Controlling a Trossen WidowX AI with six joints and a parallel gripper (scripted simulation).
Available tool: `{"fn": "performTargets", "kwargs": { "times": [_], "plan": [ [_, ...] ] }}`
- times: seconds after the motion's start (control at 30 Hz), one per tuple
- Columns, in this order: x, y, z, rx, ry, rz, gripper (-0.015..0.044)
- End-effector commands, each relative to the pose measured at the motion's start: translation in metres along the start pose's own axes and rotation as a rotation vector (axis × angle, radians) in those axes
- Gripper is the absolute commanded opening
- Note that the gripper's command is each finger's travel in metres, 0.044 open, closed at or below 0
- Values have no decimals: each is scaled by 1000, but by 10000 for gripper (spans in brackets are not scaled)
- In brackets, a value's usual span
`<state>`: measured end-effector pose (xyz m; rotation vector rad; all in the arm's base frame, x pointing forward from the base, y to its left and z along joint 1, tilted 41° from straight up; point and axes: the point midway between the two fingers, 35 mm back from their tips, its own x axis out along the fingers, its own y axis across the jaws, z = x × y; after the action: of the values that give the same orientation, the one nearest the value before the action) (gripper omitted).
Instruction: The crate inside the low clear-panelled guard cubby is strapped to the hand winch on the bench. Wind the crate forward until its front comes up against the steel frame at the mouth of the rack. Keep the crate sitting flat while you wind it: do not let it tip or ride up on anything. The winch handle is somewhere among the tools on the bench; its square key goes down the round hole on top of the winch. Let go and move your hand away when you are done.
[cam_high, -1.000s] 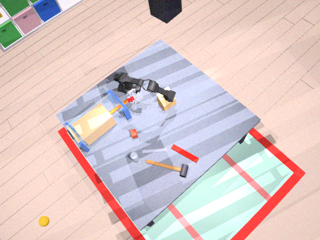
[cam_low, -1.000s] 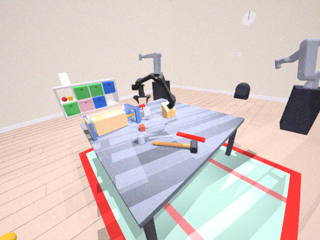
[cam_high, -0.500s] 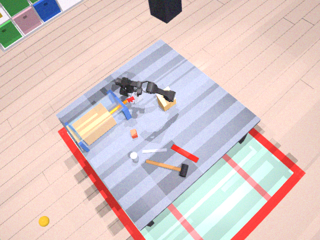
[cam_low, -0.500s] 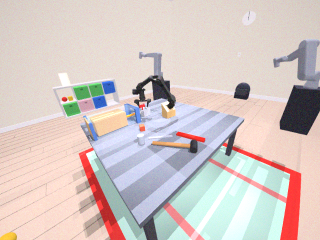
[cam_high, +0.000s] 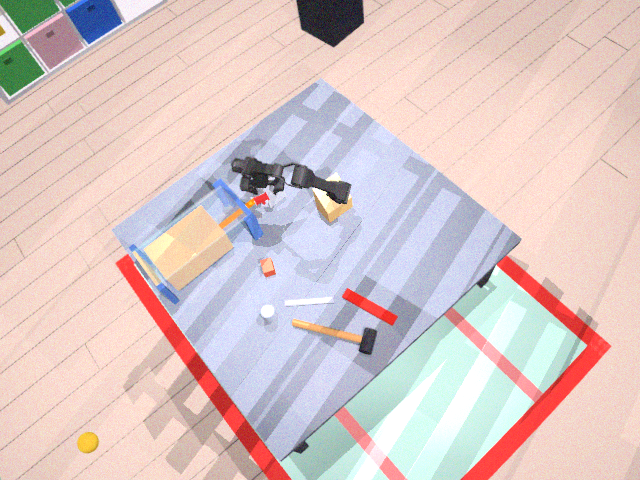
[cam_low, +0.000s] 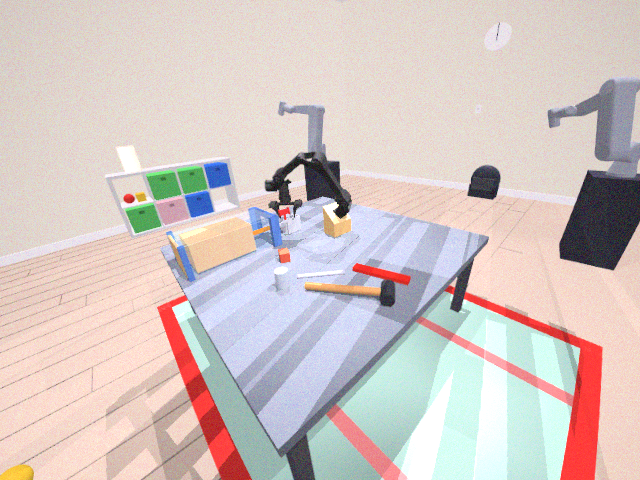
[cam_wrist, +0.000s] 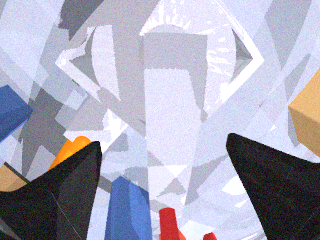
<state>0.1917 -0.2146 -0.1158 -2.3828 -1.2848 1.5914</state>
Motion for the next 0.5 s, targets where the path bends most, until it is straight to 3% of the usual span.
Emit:
{"fn": "performTargets", "kwargs": {
  "times": [0.0, 0.27, 0.47],
  "plan": [
    [-1, 0, 0, 0, 0, 2, 309],
    [-1, 0, 0, 0, 0, 2, 99],
    [-1, 0, 0, 0, 0, 2, 59]
  ]
}}
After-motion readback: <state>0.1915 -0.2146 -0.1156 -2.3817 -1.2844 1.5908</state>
